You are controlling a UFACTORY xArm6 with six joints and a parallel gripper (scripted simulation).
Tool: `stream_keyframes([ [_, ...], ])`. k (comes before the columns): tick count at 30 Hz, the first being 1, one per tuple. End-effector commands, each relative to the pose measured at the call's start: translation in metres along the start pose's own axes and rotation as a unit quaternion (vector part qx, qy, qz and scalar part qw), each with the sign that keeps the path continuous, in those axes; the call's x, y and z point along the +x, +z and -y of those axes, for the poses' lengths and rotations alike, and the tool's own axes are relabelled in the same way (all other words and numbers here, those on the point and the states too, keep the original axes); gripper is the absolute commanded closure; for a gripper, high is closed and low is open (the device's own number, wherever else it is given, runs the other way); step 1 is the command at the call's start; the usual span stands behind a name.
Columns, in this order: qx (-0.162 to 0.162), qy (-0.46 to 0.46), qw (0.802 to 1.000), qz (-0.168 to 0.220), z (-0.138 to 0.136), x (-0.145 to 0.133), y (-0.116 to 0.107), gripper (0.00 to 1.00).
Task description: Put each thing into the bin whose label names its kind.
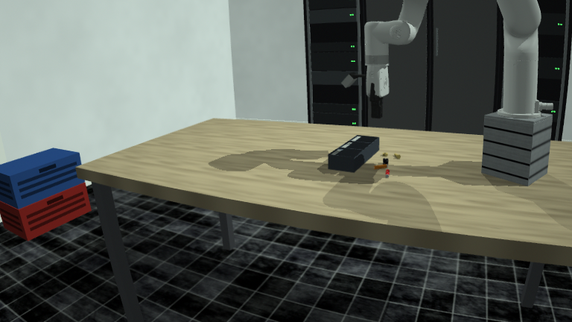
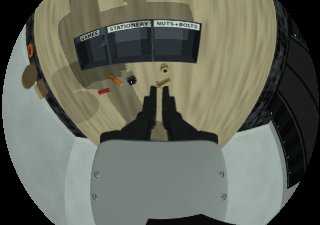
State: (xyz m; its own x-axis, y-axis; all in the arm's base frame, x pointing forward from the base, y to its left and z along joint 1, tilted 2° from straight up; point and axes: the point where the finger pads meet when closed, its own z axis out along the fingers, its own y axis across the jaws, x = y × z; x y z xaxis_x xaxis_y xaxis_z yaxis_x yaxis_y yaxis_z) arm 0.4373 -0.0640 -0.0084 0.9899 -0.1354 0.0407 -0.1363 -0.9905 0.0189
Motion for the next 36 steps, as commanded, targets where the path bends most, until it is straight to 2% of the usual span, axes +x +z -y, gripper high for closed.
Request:
stream_keyframes([
  [1,0.0,0.0,1.0,0.0,-0.011,0.021,0.022,0.93],
  [7,0.0,0.0,1.0,0.0,-0.028,0.049,0.054,0.93],
  [12,0.0,0.0,1.0,0.0,-0.028,0.049,0.054,0.93],
  [36,0.0,0.0,1.0,0.0,-0.028,0.049,0.113,0.93],
])
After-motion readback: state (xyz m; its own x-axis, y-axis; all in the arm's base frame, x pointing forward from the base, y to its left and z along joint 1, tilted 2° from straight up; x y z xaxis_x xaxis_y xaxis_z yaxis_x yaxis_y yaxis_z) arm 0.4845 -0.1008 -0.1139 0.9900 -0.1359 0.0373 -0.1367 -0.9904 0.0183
